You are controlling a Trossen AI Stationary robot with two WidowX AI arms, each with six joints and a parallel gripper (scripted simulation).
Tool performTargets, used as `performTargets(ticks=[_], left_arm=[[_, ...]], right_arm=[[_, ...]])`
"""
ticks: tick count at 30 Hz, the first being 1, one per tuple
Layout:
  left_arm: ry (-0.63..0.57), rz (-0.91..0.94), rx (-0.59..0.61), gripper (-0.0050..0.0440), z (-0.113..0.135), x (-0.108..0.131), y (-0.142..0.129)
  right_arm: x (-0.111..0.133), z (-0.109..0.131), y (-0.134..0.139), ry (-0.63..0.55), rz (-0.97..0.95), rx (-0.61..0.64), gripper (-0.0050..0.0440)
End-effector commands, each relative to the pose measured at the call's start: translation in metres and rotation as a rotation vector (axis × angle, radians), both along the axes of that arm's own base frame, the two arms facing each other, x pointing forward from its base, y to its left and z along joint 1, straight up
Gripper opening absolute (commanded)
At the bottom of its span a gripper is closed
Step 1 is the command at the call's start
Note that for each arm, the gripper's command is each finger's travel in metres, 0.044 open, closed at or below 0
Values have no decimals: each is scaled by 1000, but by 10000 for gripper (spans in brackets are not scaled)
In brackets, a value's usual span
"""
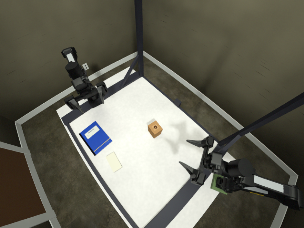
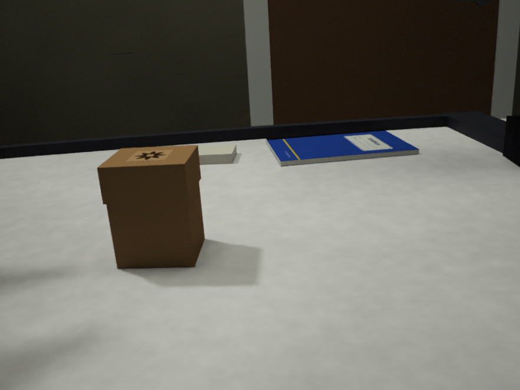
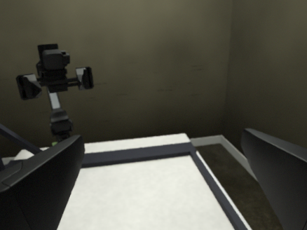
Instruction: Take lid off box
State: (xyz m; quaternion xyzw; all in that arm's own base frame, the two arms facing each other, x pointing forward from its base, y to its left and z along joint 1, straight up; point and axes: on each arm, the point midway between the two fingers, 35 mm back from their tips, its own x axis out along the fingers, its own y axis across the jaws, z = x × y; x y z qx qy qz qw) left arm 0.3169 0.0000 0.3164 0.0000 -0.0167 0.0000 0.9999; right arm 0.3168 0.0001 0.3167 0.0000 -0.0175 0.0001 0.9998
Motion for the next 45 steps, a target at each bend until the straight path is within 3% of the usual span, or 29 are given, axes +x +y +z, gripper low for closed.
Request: performTargets(ticks=[1,6,11,13,24,28,30,37,45], left_arm=[[0,-14,10,419,9,5,-3],[124,-57,44,419,-3,32,-14],[328,-136,101,419,-29,73,-35],[328,-136,101,419,-29,73,-35],[737,-326,214,419,-111,137,-84],[853,-386,245,419,-140,149,-99],[853,-386,245,419,-140,149,-99],[979,-454,277,419,-174,157,-115],[1029,-471,283,419,-190,159,-119]], right_arm=[[1,-5,3,6,-1,-1,440],[6,-26,20,26,1,0,440],[13,-61,47,58,4,5,440],[13,-61,47,58,4,5,440],[27,-134,106,128,11,3,440],[37,-153,132,133,14,17,440],[37,-153,132,133,14,17,440],[48,-209,177,187,20,19,440],[58,-275,224,252,25,12,440]])
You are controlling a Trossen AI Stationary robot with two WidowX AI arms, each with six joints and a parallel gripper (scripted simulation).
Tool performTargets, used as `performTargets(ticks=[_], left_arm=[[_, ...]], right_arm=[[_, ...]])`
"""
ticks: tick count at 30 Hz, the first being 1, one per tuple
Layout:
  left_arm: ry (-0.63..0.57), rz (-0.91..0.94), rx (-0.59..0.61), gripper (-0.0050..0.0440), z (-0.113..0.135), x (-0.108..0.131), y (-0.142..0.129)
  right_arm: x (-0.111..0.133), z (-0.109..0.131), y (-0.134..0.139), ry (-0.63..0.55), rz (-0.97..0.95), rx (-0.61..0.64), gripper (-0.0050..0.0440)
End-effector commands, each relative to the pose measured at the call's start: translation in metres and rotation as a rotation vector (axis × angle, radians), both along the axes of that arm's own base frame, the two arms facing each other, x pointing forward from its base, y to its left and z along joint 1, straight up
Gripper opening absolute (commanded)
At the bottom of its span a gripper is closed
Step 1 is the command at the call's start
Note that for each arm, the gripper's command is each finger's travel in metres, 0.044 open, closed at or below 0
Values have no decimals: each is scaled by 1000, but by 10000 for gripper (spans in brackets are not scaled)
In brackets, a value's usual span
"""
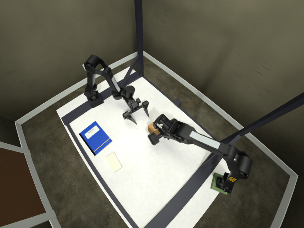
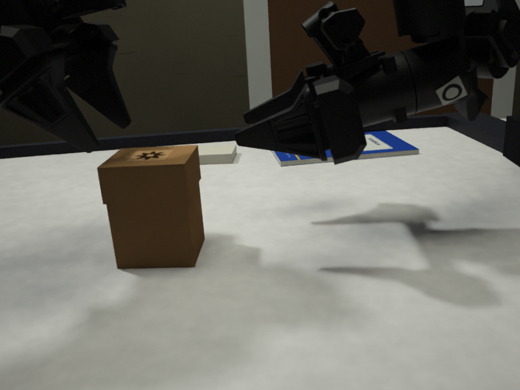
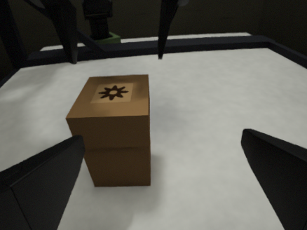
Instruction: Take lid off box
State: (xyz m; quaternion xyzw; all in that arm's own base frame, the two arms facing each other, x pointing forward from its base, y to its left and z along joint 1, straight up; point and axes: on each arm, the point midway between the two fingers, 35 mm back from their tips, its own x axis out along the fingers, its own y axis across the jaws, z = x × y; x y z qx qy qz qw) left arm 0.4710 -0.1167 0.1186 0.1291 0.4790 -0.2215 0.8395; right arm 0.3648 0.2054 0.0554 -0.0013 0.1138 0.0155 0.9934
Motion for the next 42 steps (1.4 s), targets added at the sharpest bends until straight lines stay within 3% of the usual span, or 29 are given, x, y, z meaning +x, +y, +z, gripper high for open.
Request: performTargets(ticks=[1,10,15,17,42], left_arm=[[-15,-6,-6,419,8,5,-2],[-10,-6,-5,419,7,3,-2],[-19,-3,-5,419,11,2,-1],[2,-4,-2,419,-1,2,-3],[-18,-2,-3,419,-21,20,-12]], right_arm=[[10,-14,19,-11,-8,15,440],[16,-46,44,21,-5,12,440],[17,-47,44,22,-8,10,440],[20,-47,44,24,-6,7,440],[51,-55,45,24,-2,5,440]])
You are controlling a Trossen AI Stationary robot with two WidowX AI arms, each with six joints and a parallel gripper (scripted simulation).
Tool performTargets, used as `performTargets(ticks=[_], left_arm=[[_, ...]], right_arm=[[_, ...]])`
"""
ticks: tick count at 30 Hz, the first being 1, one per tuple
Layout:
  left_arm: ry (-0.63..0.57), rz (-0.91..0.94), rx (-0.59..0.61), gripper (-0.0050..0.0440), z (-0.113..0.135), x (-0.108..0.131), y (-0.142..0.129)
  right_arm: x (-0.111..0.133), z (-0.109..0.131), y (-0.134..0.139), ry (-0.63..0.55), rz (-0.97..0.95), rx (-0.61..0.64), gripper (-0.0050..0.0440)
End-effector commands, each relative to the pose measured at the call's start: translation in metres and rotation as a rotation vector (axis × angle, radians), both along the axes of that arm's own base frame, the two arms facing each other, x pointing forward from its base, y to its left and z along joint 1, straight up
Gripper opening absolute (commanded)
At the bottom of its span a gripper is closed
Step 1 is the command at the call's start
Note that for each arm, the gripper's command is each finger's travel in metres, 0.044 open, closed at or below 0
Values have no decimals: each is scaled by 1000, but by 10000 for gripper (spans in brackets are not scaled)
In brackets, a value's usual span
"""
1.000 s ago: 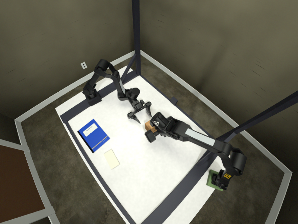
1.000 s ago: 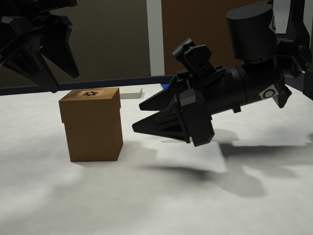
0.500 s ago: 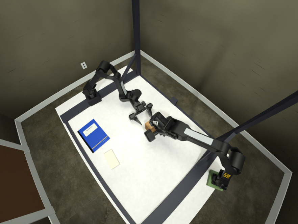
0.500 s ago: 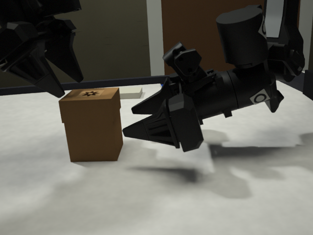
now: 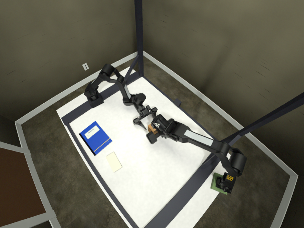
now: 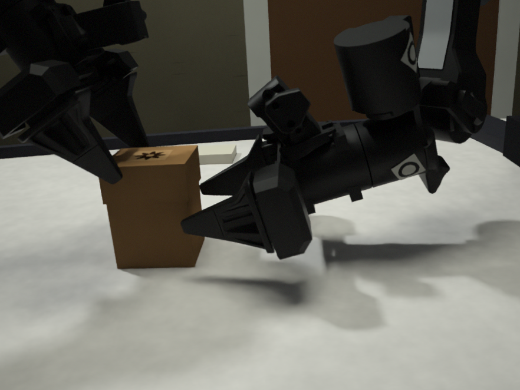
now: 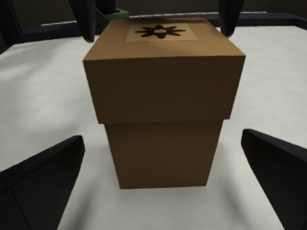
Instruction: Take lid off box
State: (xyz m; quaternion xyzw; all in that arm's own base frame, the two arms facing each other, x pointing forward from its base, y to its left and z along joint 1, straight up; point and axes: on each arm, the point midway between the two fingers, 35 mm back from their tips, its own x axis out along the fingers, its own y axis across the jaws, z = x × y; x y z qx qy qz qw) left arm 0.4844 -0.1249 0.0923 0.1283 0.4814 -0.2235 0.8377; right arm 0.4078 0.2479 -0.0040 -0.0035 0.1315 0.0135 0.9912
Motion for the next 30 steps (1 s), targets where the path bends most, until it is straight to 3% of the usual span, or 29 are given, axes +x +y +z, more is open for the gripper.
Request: performTargets(ticks=[1,16,30], left_arm=[[-25,1,-2,419,4,8,-4],[-19,2,0,419,-10,13,-6],[-26,0,-4,419,-5,11,-6]], right_arm=[[9,4,2,-12,1,11,440],[29,-1,3,-13,1,11,440],[45,-5,3,-14,1,12,440]])
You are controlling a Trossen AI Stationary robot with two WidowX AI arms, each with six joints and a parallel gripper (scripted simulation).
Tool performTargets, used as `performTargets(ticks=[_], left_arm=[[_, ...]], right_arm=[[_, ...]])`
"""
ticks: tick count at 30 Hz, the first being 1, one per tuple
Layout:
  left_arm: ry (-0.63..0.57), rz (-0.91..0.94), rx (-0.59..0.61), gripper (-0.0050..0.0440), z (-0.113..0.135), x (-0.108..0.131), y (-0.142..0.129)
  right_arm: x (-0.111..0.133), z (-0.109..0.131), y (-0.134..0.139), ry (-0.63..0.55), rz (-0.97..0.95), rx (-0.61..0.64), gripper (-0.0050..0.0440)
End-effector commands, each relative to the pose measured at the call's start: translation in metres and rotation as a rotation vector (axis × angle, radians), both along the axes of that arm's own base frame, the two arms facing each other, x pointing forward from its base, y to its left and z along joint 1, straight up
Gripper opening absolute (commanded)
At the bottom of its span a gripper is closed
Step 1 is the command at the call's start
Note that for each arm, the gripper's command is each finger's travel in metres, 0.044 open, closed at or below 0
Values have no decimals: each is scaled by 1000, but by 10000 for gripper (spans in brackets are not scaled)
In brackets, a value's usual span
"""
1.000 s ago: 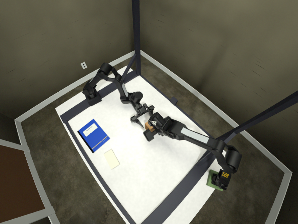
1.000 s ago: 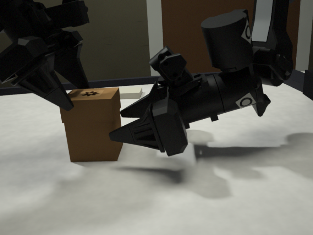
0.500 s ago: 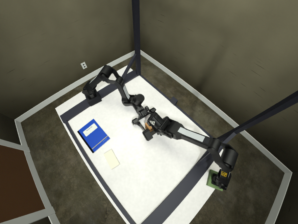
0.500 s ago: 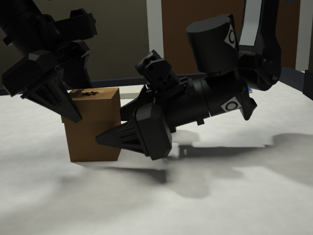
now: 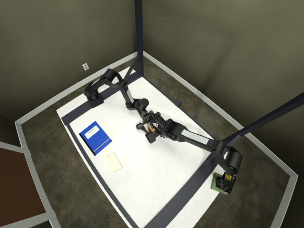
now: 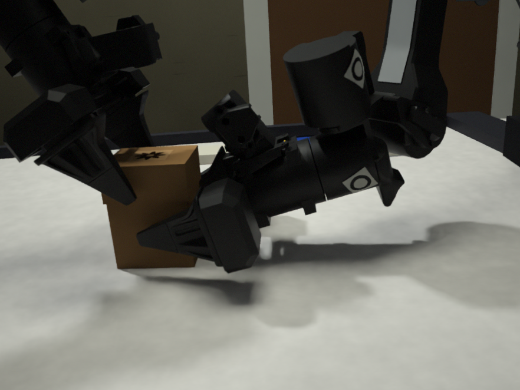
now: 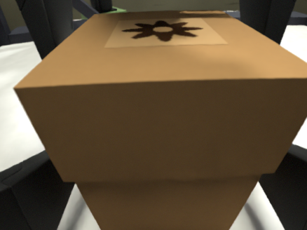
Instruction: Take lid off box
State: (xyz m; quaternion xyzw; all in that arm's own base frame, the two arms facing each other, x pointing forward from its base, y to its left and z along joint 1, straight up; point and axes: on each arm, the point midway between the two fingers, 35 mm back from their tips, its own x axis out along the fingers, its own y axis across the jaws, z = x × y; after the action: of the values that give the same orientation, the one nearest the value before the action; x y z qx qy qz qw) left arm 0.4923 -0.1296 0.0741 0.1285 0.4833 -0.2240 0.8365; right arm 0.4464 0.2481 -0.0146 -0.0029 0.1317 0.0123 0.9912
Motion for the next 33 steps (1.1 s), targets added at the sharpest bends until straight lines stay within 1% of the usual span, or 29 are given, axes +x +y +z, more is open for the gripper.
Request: performTargets(ticks=[1,4,6,7,9,10,12,13,17,20,21,23,24,25,27,28,30,32,33], left_arm=[[-31,1,-5,419,13,3,-1],[-31,1,-5,419,13,3,-1],[-31,1,-5,419,13,3,-1],[-31,1,-5,419,13,3,-1],[-31,1,-5,419,13,3,-1],[-31,1,-5,419,13,3,-1],[-31,1,-5,419,13,3,-1],[-31,1,-5,419,13,3,-1],[-31,1,-5,419,13,3,-1],[-31,1,-5,419,13,3,-1],[-31,1,-5,419,13,3,-1],[-31,1,-5,379,13,3,-1],[-31,1,-5,379,13,3,-1],[-31,1,-5,359,13,3,-1],[-31,1,-5,359,13,3,-1],[-31,1,-5,339,13,3,-1],[-31,1,-5,339,13,3,-1],[-31,1,-5,339,13,3,-1],[-31,1,-5,319,13,3,-1]], right_arm=[[7,6,3,-14,4,12,416],[7,11,5,-23,5,19,344],[5,11,3,-22,2,18,340],[5,11,3,-22,2,18,320],[5,11,3,-22,2,18,320],[5,11,3,-22,2,18,300],[3,10,2,-18,5,15,300],[3,10,2,-18,5,15,280],[5,11,3,-22,2,18,280],[5,11,3,-22,2,18,260],[5,11,3,-22,2,18,236],[5,11,3,-22,2,18,188],[5,11,3,-22,2,18,164],[5,11,3,-22,2,18,140],[5,11,3,-22,2,18,92],[5,11,3,-22,2,18,68],[5,11,3,-22,2,18,20],[5,11,3,-22,2,18,20],[5,11,3,-22,2,18,0]])
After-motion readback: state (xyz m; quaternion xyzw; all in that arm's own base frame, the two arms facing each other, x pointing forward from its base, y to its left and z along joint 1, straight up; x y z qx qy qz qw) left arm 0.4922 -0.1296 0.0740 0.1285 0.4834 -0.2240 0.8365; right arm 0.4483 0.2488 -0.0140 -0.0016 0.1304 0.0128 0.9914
